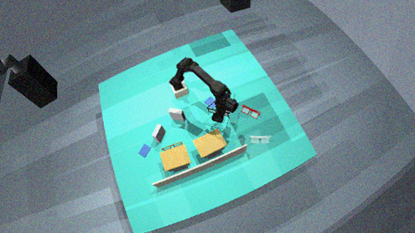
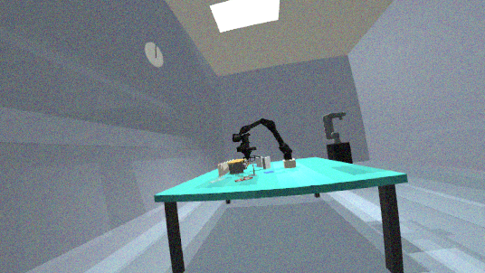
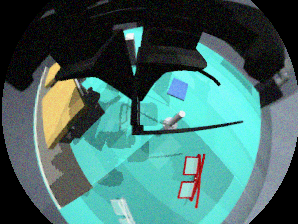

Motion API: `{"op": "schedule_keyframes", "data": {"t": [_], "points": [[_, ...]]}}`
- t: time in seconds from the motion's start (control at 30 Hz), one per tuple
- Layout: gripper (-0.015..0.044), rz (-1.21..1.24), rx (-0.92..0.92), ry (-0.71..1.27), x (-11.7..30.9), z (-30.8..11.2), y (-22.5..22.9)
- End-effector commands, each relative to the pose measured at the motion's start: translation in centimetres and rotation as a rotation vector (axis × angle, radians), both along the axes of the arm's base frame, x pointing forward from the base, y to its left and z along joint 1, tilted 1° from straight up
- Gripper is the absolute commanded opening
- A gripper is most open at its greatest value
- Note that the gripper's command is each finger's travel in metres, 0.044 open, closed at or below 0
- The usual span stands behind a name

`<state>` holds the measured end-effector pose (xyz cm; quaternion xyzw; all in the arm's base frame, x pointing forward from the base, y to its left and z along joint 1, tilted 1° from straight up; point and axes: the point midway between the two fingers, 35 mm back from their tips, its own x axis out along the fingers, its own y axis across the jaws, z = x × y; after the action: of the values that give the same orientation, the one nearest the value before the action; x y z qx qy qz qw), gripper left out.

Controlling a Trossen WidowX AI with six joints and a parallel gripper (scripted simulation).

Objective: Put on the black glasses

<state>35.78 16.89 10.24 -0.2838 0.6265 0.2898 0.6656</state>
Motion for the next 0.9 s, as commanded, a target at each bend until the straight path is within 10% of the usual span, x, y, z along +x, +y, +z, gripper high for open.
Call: {"op": "schedule_keyframes", "data": {"t": [0.0, 0.87], "points": [[0.0000, -0.106, 0.003, 0.005, 0.6, -0.1, 0.8], [0.0000, -0.401, 0.019, 0.013, 2.0, -5.6, 2.9]]}}
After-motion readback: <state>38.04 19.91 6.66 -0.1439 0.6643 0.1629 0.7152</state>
